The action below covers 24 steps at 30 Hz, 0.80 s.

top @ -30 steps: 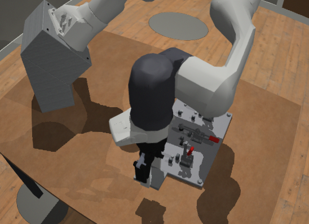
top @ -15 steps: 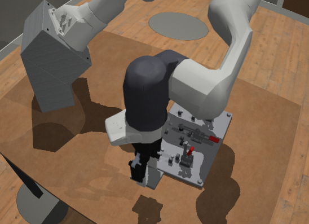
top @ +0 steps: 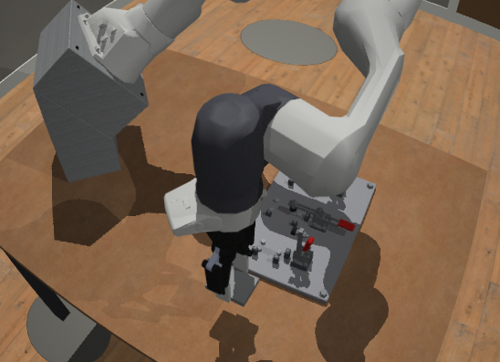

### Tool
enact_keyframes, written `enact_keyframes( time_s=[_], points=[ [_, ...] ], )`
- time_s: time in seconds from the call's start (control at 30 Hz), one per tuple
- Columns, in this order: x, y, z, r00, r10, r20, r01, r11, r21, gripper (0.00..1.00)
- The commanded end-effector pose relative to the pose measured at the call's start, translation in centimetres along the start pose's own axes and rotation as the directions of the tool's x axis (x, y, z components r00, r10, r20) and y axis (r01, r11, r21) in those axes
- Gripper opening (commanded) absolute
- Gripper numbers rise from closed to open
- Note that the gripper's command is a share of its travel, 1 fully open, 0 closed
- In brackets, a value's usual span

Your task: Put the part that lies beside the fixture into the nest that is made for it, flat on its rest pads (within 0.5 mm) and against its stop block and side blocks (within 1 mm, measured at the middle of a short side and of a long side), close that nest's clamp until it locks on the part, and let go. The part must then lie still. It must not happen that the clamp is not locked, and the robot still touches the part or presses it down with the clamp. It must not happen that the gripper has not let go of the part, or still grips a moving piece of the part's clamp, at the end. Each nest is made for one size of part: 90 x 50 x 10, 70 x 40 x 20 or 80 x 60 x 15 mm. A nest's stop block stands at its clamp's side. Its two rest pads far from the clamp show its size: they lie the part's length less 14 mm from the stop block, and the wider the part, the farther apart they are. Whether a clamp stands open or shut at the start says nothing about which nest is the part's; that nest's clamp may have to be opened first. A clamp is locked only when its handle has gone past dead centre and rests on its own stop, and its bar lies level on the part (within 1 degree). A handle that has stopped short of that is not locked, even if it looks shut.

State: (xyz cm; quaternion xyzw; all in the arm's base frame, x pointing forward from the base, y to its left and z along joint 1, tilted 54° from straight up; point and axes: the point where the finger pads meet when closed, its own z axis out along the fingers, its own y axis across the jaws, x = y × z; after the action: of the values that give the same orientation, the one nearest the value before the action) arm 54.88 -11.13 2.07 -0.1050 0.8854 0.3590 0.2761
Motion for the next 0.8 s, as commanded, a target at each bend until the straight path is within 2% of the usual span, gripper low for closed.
enact_keyframes(
  time_s=[0.0,0.77],
  points=[
    [0.2,-0.21,0.09,1.0,-0.013,0.003,0.013,1.0,0.006,0.0],
    [0.37,-0.22,0.22,1.0,-0.013,0.003,0.013,1.0,0.006,0.0]
  ],
)
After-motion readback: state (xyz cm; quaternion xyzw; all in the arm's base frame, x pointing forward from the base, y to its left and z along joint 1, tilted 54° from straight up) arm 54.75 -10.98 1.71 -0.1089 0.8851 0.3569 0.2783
